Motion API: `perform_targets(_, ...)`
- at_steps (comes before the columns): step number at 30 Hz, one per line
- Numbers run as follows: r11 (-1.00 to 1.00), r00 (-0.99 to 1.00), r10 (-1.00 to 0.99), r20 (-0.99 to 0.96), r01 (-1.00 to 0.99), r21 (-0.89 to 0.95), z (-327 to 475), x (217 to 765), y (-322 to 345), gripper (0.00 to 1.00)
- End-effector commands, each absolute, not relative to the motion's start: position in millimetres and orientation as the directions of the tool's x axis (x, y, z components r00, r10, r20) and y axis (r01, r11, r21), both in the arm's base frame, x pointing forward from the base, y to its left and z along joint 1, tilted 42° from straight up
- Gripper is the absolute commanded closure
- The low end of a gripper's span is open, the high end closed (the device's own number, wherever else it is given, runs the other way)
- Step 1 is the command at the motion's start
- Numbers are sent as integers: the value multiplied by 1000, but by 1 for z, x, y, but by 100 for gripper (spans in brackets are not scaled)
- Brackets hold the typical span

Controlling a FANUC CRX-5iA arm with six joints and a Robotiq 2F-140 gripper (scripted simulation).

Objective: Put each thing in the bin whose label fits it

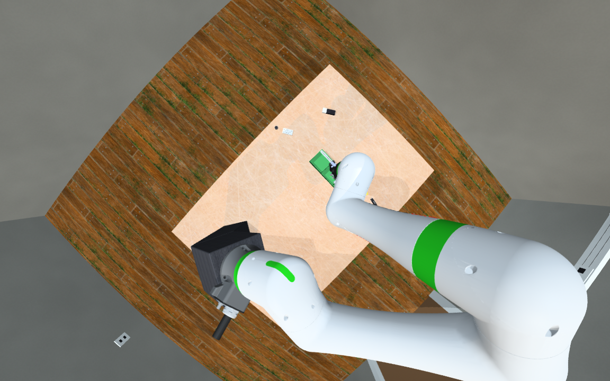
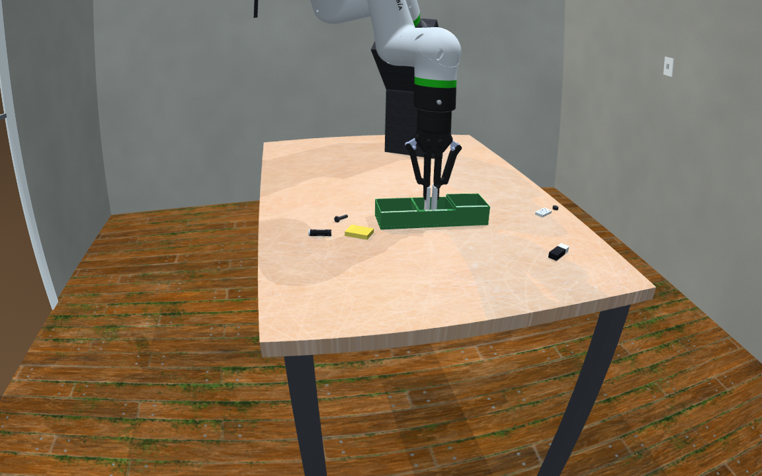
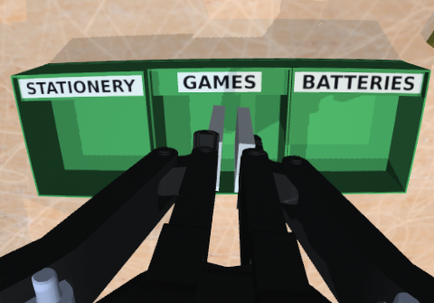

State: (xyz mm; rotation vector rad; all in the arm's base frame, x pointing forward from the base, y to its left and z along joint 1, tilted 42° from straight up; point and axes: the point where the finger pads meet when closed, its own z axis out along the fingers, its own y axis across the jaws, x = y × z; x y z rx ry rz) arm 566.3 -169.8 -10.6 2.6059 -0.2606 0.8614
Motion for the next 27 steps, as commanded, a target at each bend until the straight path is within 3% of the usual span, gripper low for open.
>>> perform_targets(1, -910, 795, -55, 605, -289, 298, -11, 566, -170, 85)
perform_targets(27, -910, 795, -55, 605, -289, 298, 2, 557, -163, 85)
